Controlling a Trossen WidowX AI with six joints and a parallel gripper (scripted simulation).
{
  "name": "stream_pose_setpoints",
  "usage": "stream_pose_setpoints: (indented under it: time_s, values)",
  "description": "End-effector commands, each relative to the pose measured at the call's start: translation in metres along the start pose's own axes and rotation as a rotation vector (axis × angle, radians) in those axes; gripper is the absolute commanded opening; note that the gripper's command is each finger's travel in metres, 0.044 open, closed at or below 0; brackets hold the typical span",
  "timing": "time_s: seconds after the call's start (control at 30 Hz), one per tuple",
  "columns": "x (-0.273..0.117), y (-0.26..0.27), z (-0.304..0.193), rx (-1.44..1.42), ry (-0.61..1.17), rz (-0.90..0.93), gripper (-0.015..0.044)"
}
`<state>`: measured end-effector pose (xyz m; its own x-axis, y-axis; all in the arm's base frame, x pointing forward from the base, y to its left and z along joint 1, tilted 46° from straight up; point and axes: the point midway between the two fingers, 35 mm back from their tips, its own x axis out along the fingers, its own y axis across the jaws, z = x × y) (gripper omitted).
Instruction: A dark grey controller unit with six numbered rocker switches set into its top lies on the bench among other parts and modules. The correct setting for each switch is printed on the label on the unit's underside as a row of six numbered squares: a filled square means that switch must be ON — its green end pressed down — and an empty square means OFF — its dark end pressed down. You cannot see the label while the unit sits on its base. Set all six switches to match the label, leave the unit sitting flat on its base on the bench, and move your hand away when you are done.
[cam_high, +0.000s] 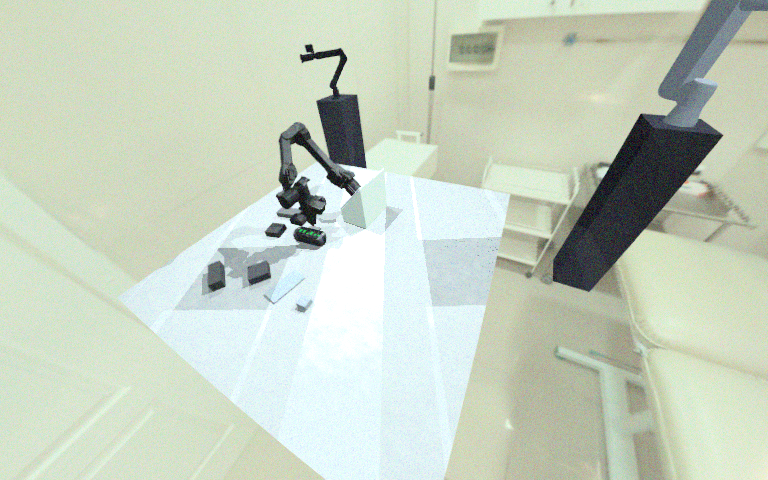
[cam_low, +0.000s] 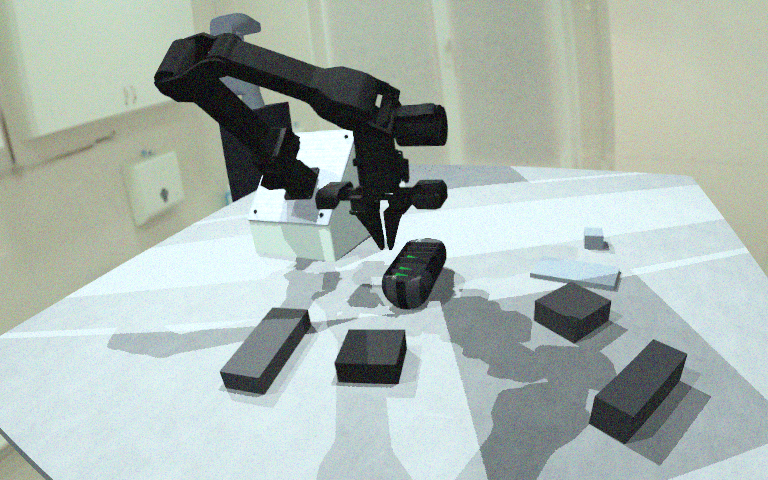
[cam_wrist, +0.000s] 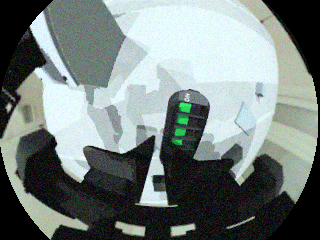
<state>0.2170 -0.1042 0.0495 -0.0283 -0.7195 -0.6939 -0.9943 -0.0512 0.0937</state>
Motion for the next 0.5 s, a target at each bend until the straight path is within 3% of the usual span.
stream_pose_setpoints:
  time_s: [0.0,0.47]
  values:
    - [0.0004,0.0020,-0.0019,-0.002,0.006,-0.002,0.0000]
    - [0.0006,0.0019,-0.0013,0.002,0.001,-0.001,0.0000]
